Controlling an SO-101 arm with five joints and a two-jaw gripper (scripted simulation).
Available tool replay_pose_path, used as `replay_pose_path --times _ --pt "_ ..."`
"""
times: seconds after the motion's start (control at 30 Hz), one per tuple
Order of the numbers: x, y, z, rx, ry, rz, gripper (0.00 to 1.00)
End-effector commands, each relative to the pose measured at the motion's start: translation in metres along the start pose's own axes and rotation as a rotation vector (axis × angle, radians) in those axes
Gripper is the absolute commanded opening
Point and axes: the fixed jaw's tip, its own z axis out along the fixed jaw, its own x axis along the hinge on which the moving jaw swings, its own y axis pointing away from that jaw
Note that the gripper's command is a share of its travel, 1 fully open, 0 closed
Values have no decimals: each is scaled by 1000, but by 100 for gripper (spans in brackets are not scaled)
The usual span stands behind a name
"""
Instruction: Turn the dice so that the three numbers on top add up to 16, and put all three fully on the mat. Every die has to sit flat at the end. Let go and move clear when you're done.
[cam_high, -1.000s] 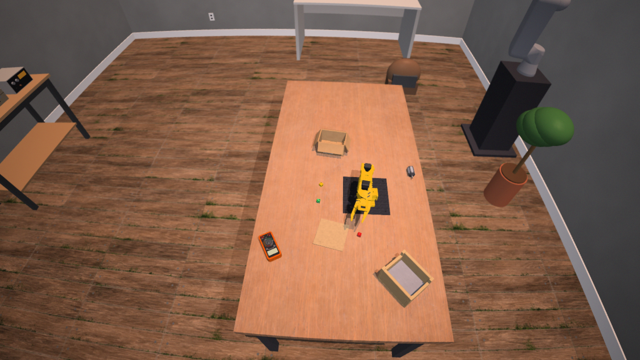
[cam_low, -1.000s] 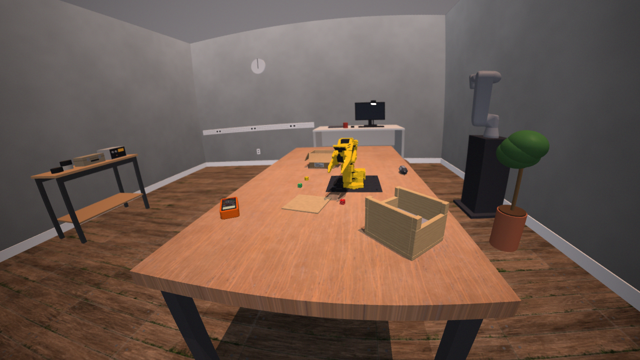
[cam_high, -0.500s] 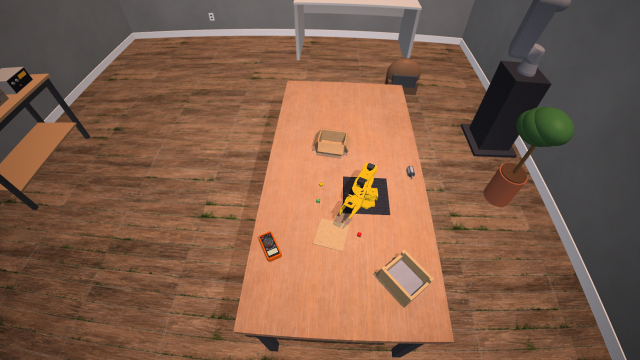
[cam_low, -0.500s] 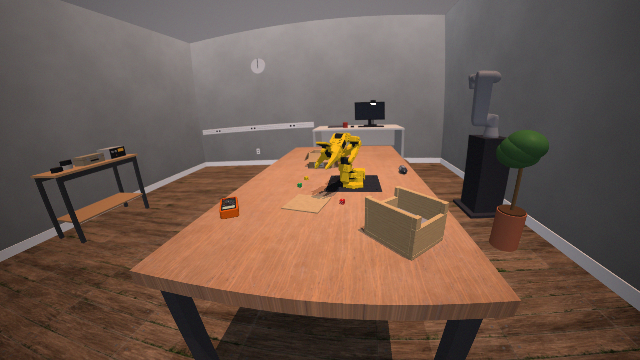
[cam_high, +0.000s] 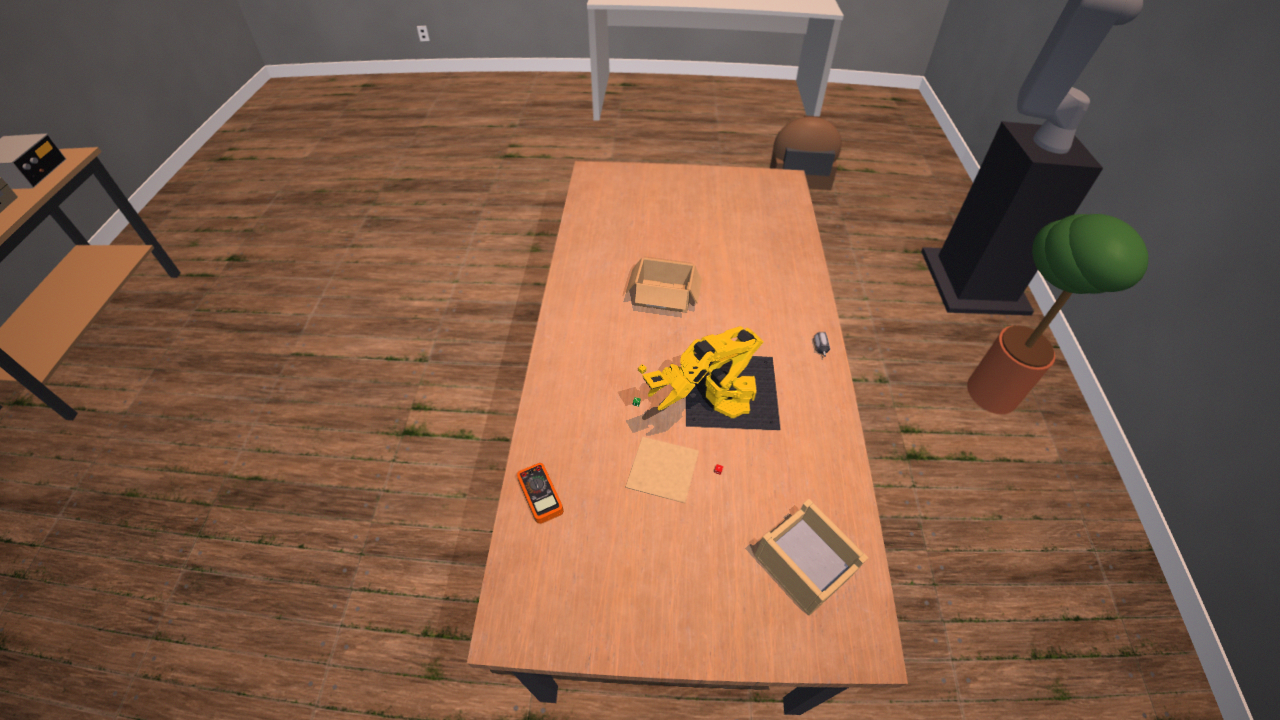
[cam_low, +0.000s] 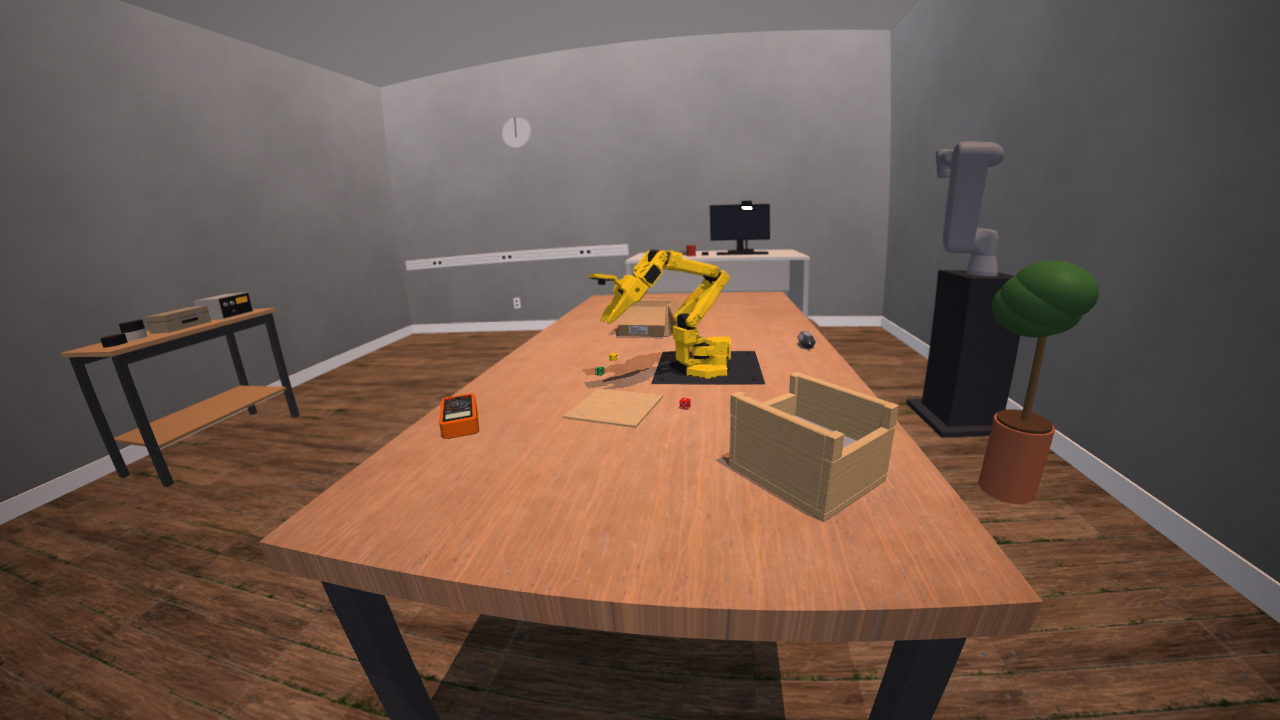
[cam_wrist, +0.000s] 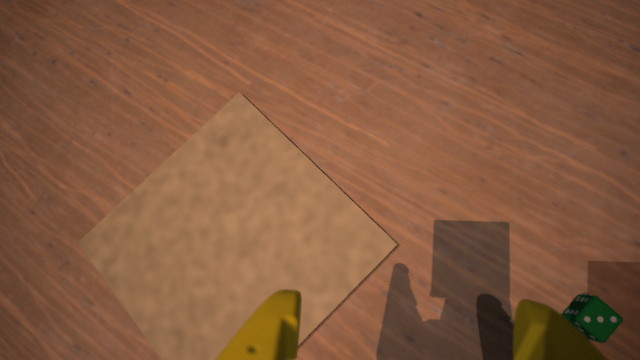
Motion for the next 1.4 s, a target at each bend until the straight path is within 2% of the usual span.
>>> replay_pose_path --times 0.0,0.17,0.23,0.3,0.47,0.7,1.03,1.37 --pt "-12 -36 0 127 51 157 25" --pt "-18 -81 -7 272 79 366 25" --pt "-18 -81 -7 272 79 366 25" --pt "-19 -102 -12 337 92 464 25" --pt "-14 -141 -24 452 109 652 25" --pt "-3 -178 -42 564 119 850 25" --pt "6 -197 -54 625 122 965 25" --pt "7 -201 -56 635 122 985 25"
